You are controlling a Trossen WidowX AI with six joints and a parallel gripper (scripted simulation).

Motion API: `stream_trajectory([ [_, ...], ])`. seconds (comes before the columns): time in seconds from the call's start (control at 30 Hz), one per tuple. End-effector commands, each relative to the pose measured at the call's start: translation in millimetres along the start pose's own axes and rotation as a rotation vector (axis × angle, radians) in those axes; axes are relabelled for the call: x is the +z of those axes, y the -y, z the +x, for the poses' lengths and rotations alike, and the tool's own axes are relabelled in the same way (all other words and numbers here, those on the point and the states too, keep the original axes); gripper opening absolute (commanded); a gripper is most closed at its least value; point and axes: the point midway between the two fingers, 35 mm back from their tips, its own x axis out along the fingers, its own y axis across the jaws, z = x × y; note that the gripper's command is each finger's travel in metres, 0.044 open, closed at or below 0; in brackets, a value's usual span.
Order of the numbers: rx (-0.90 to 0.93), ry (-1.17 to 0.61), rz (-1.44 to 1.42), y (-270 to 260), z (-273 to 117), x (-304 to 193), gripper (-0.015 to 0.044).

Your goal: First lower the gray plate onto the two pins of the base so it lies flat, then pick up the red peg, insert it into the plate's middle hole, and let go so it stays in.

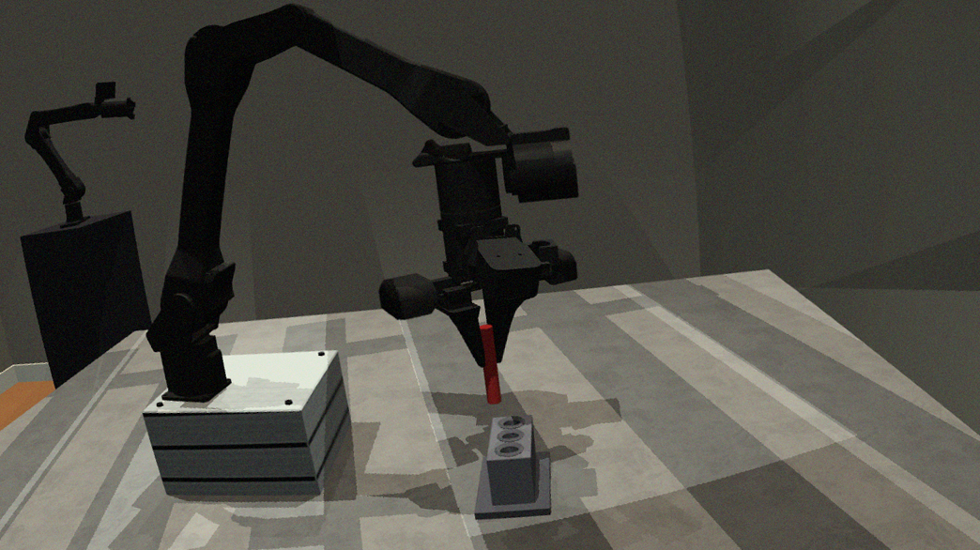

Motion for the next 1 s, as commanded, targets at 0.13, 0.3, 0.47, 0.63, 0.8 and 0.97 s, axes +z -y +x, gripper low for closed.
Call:
stream_trajectory([
  [0.13,-0.003,-0.001,-0.009,4,0,22,0.0000],
  [0.3,-0.006,0.000,-0.012,7,0,38,0.0000],
  [0.47,-0.009,0.002,-0.015,11,0,53,0.0000],
  [0.63,-0.009,0.002,-0.016,12,0,55,0.0000],
  [0.8,-0.009,0.002,-0.016,12,0,55,0.0000],
  [0.97,-0.009,0.002,-0.016,10,0,57,0.0000],
])
